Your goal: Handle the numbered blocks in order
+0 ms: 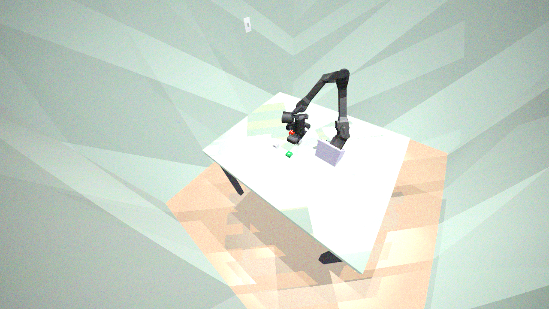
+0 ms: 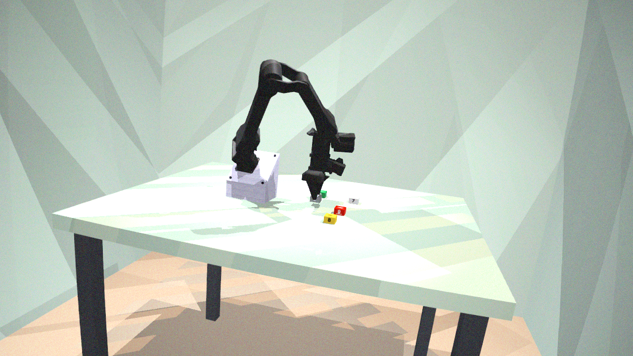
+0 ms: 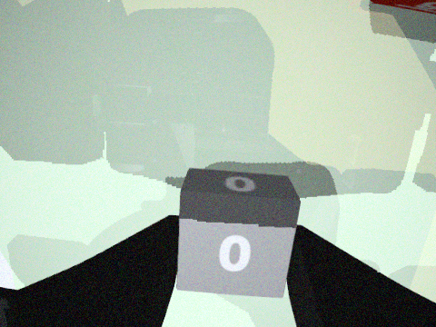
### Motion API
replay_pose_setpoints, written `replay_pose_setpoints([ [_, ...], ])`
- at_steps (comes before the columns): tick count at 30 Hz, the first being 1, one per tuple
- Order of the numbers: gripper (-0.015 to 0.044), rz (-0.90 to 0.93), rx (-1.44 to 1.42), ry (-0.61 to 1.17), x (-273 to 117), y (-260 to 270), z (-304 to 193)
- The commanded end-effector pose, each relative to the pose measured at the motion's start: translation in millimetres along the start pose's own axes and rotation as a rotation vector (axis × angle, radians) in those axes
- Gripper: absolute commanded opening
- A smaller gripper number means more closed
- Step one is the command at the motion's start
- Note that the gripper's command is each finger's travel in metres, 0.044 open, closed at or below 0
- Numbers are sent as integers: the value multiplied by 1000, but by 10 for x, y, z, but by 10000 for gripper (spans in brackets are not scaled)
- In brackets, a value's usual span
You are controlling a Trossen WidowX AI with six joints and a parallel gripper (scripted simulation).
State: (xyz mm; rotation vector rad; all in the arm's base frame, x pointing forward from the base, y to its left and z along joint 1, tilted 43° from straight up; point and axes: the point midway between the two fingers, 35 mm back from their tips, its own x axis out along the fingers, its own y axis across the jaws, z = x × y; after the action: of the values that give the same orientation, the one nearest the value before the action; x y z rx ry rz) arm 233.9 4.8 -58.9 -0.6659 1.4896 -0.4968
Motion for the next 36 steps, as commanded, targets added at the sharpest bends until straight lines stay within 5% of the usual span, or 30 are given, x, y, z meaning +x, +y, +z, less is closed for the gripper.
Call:
replay_pose_setpoints([
  [1, 120, 6, 6, -1, -22, 3, 10],
  [31, 120, 5, 6, -1, 129, 2, 9],
  [36, 251, 5, 6, -1, 129, 2, 9],
])
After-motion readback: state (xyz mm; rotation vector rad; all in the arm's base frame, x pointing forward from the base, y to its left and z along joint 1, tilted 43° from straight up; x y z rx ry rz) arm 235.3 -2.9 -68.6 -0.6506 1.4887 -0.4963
